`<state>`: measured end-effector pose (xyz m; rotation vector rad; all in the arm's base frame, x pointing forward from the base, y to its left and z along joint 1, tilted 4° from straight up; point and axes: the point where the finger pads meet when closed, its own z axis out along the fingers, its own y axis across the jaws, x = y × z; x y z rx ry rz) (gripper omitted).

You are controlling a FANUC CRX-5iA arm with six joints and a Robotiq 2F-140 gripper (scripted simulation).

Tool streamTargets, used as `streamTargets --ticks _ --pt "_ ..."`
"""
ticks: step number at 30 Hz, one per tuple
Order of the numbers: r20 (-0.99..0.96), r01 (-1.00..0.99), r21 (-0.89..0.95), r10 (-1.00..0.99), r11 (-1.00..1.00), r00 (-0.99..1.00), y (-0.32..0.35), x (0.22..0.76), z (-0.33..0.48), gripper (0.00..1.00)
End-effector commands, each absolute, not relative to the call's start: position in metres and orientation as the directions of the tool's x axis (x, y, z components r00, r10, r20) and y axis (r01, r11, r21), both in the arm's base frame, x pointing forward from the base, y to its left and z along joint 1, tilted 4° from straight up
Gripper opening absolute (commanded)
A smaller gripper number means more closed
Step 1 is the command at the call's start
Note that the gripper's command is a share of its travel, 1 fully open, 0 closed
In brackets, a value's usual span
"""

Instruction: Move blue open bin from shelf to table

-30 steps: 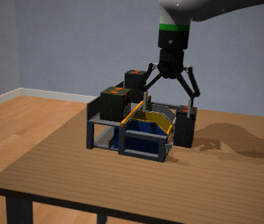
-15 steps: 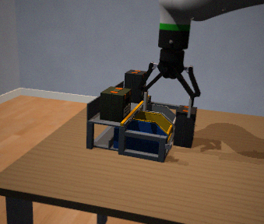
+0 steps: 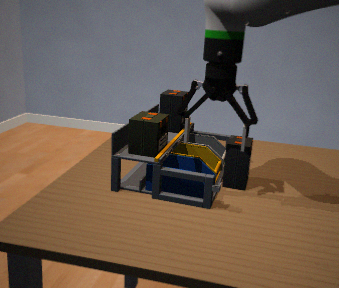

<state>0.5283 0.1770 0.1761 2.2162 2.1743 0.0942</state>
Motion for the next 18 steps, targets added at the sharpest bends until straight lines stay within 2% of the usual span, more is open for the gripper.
streamTargets --ticks 1,5,10,18 --pt "0.019 0.997 0.068 1.000 -0.020 0.018 0.1770 0.5284 0.1764 1.00" --pt "0.019 0.997 0.068 1.000 -0.020 0.018 0.1770 0.5284 0.1764 1.00" --pt "0.000 0.969 0.071 0.971 0.238 -0.239 0.1785 0.5275 0.1771 1.00" --pt "0.000 0.969 0.071 0.971 0.238 -0.239 0.1785 0.5275 0.1771 1.00"
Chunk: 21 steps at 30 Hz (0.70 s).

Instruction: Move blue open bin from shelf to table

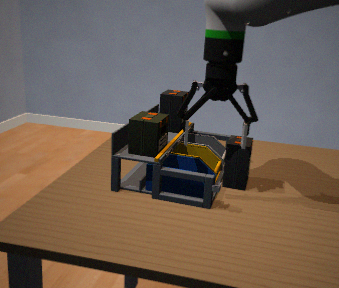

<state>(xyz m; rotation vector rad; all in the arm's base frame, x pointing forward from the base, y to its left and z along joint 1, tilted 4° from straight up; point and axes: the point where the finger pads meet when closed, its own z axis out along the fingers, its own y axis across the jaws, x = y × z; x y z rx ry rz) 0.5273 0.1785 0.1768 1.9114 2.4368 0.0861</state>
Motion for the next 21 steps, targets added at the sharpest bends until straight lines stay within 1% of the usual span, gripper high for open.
streamTargets --ticks 1,9,21 --pt "0.000 0.969 0.071 0.971 0.238 -0.239 0.1785 0.5275 0.1771 1.00" --pt "-0.002 0.958 0.071 0.961 0.277 -0.277 0.1782 0.5276 0.1769 1.00" --pt "-0.002 0.958 0.071 0.961 0.277 -0.277 0.1782 0.5276 0.1769 1.00"
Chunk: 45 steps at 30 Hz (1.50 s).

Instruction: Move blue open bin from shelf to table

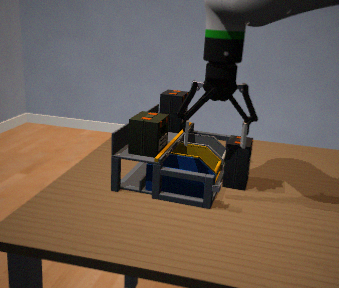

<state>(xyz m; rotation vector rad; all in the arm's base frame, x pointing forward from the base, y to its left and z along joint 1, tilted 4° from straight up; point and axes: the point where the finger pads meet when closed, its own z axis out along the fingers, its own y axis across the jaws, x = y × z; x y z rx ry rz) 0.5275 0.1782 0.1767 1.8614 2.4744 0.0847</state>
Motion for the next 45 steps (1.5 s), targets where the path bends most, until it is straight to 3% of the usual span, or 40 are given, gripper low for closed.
streamTargets --ticks 1,5,17,22,34,39,45 --pt "0.001 0.971 0.071 0.974 0.226 -0.227 0.1782 0.5277 0.1769 1.00" --pt "0.016 0.997 0.069 1.000 0.020 -0.021 0.1779 0.5278 0.1768 1.00" --pt "0.016 0.997 0.069 1.000 0.020 -0.021 0.1779 0.5278 0.1768 1.00" --pt "0.033 0.969 0.062 0.971 -0.237 0.236 0.1779 0.5278 0.1768 1.00" --pt "0.033 0.969 0.062 0.971 -0.237 0.236 0.1779 0.5278 0.1768 1.00" --pt "0.048 0.876 0.052 0.878 -0.479 0.477 0.1780 0.5278 0.1768 1.00" --pt "0.048 0.876 0.052 0.878 -0.479 0.477 0.1780 0.5278 0.1768 1.00"
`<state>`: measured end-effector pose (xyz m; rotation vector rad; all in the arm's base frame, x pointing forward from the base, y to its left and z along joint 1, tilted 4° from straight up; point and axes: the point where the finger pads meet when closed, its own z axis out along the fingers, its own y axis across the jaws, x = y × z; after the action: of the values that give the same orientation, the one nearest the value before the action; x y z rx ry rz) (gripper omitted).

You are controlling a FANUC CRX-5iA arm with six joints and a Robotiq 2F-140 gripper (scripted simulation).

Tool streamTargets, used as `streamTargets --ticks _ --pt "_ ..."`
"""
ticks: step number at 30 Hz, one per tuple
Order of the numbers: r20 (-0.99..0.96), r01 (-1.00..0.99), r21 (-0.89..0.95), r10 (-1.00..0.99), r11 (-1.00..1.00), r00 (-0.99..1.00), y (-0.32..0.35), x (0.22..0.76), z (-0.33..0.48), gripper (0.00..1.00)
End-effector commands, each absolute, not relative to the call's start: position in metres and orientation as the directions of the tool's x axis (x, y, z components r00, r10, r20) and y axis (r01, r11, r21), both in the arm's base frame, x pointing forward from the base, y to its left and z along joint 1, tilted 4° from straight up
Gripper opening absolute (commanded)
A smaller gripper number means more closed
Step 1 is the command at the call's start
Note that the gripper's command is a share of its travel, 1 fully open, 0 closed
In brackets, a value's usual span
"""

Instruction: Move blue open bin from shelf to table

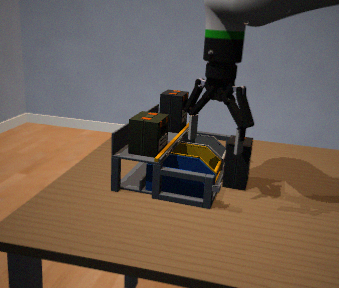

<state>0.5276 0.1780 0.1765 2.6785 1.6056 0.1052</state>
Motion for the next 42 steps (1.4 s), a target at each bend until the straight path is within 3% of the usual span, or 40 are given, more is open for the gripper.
streamTargets --ticks 1,6,11,23,28,40,42 --pt "0.048 0.876 0.052 0.878 -0.479 0.477 0.1780 0.5278 0.1768 1.00" --pt "0.048 0.876 0.052 0.878 -0.479 0.477 0.1780 0.5278 0.1768 1.00" --pt "0.060 0.724 0.038 0.725 -0.689 0.686 0.1780 0.5278 0.1768 1.00" --pt "0.060 0.724 0.038 0.725 -0.689 0.686 0.1780 0.5278 0.1768 1.00" --pt "0.067 0.523 0.021 0.524 -0.852 0.849 0.1780 0.5278 0.1768 1.00" --pt "0.067 0.523 0.021 0.524 -0.852 0.849 0.1780 0.5278 0.1768 1.00" --pt "0.069 0.432 0.014 0.432 -0.902 0.899 0.1780 0.5278 0.1768 1.00"
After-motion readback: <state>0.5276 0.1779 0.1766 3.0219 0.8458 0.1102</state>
